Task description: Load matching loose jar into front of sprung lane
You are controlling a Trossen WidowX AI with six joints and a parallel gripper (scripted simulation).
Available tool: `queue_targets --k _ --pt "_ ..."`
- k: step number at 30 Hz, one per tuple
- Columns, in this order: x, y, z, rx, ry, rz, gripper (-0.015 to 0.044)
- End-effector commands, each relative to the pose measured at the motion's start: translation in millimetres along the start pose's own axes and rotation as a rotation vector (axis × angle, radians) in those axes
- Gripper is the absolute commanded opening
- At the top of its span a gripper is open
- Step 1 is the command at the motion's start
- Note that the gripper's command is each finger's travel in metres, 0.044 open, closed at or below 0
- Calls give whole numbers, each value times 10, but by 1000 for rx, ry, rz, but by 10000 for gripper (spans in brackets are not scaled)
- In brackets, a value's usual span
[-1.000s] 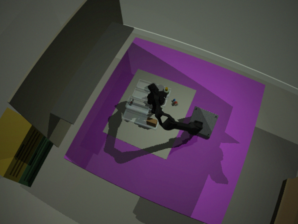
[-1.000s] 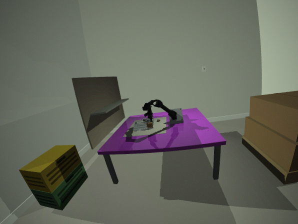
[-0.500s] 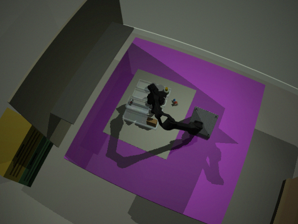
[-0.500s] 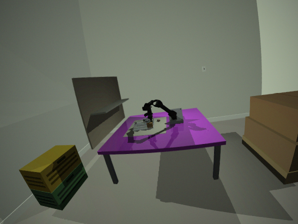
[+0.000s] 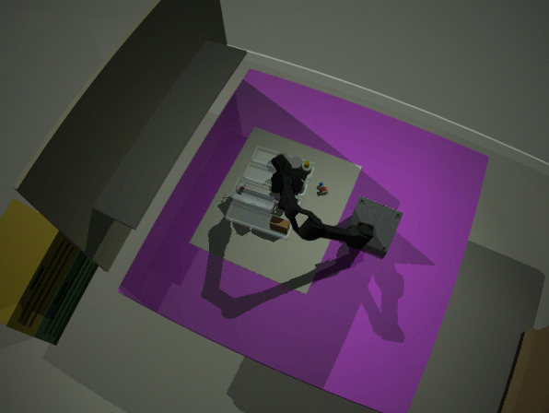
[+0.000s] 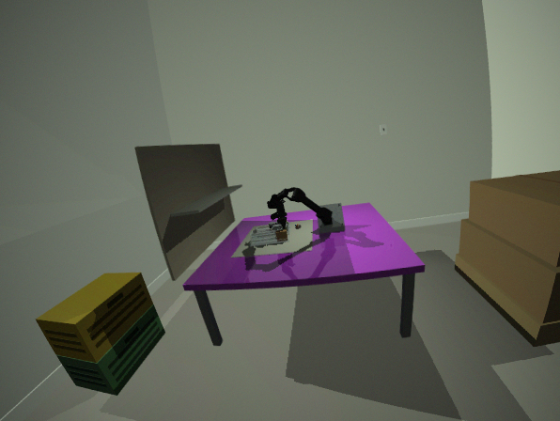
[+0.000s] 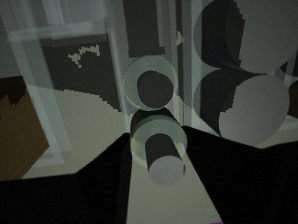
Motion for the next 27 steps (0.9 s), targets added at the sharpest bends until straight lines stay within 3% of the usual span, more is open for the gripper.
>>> queue_targets --k 1,27 --pt "12 45 6 -24 10 -13 0" --pt "12 36 84 -24 11 -13 0"
Point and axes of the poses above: the point midway between the two fingers, 35 mm back from their tips, its own z axis out along the fingers, its own x axis across the jaws, y = z × x, the point moved 5 cm from there along -z, back along the fingers, and after that the axes turned 8 degrees about z, right-handed, at the moved point
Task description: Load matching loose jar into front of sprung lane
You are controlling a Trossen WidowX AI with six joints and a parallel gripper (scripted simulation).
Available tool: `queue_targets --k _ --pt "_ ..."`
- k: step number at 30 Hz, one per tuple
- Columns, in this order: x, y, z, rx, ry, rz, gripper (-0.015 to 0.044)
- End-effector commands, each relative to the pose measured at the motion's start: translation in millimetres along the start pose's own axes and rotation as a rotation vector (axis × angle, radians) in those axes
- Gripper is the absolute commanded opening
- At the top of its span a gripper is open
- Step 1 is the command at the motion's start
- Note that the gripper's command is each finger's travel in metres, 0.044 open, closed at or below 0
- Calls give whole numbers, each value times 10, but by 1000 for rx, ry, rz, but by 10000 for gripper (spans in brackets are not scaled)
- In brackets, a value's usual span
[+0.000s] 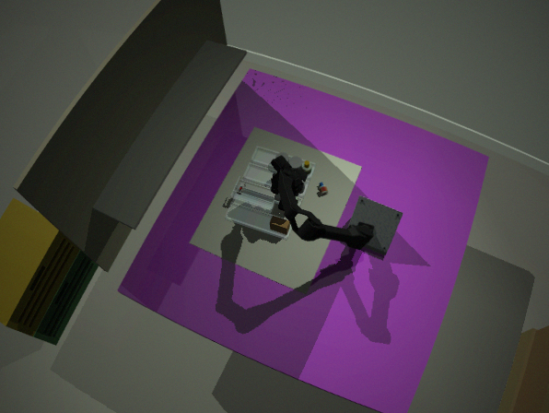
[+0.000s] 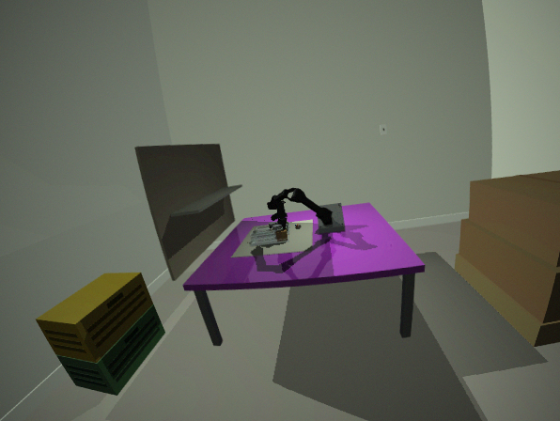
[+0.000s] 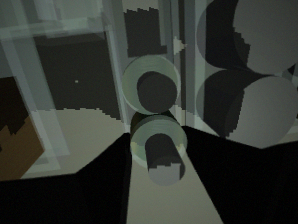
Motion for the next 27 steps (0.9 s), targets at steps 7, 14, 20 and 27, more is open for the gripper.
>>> queue_targets --k 7,14,20,27 --pt "13 36 26 -22 11 -11 0" --pt "13 33 47 -22 11 -11 0" --pt "14 30 65 -22 11 -11 0" --pt "14 27 86 -22 12 -11 0"
Point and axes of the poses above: the point midway between the two fingers, 35 mm back from their tips, its own z axis out along the fingers, its own x axis across the jaws, y = z × x, the point moved 5 cm from there along -z, back along the fingers, and after that the axes turned 8 degrees about z, right-handed, at the moved point
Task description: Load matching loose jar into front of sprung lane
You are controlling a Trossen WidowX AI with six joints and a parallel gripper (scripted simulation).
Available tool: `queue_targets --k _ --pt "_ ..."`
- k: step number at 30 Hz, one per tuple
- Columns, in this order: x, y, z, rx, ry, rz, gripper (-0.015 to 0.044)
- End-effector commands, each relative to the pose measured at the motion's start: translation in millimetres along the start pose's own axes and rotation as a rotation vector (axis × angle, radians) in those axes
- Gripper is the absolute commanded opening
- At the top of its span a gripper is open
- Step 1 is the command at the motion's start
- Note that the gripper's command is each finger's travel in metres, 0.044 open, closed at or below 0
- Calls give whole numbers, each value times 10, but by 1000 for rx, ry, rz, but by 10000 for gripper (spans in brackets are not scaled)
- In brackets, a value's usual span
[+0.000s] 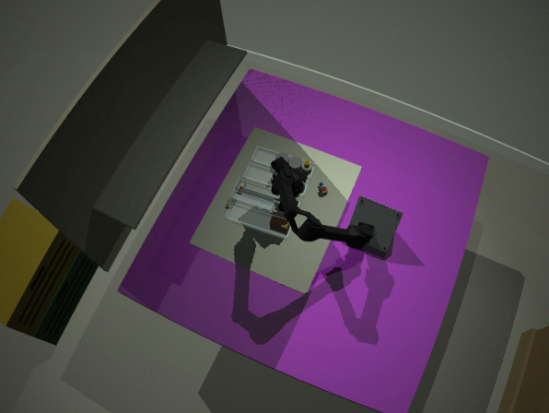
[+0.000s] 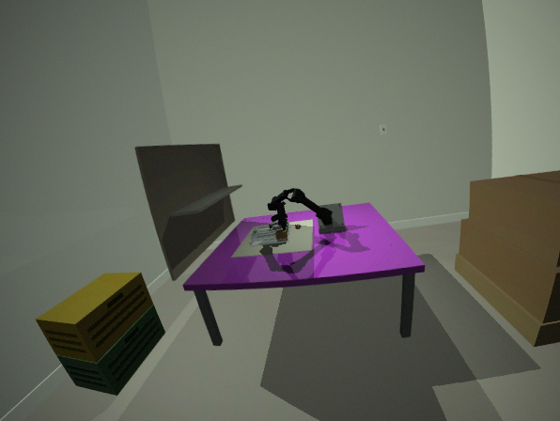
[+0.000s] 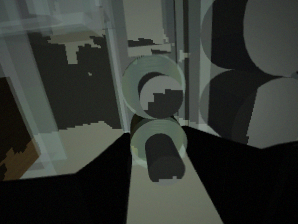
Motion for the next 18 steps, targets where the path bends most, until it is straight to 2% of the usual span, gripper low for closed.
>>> queue_targets --k 1,18 --pt "11 32 9 -19 10 -9 0" --pt "8 9 35 -19 11 -9 0"
Point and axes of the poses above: the point midway between the two fingers, 35 mm back from their tips, its own z axis out along the fingers, its own x axis across the jaws, y = z × x, the point moved 5 cm from there along -z, back along the fingers, and after that the axes turned 8 degrees about z, right-handed, at the moved point
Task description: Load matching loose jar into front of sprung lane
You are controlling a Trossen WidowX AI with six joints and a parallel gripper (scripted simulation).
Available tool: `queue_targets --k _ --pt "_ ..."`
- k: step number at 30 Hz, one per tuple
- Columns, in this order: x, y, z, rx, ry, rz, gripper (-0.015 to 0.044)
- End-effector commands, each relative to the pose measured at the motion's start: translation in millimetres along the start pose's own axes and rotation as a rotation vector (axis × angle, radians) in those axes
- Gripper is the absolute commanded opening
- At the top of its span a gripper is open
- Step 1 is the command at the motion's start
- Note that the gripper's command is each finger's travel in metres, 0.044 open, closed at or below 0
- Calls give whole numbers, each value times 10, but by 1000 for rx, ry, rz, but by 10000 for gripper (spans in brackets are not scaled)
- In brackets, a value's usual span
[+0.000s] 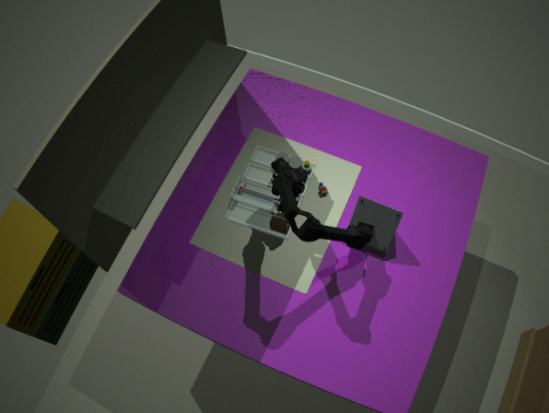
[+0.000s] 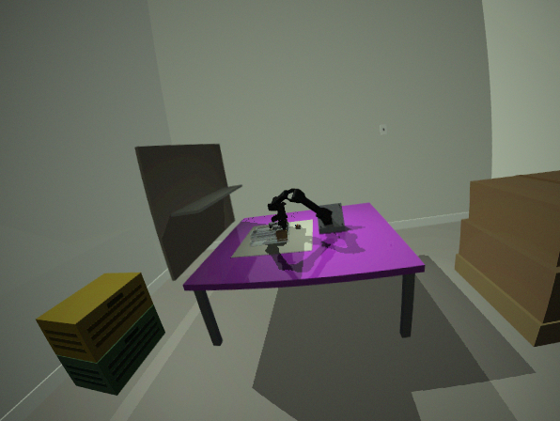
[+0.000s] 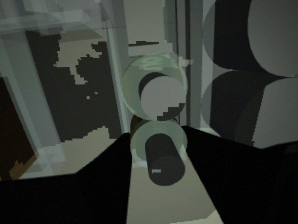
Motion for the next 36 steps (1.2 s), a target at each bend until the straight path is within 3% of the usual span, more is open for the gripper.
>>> queue_targets --k 1,36 --pt "10 17 0 -15 9 -8 0" --pt "1 -41 1 -14 9 -8 0"
Point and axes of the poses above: the point midway between the two fingers, 35 mm back from their tips, its own z axis out along the fingers, its own x axis across the jaws, y = z × x, the point moved 5 cm from there along -z, back along the fingers, and after that the axes turned 8 degrees about z, right-handed, at the moved point
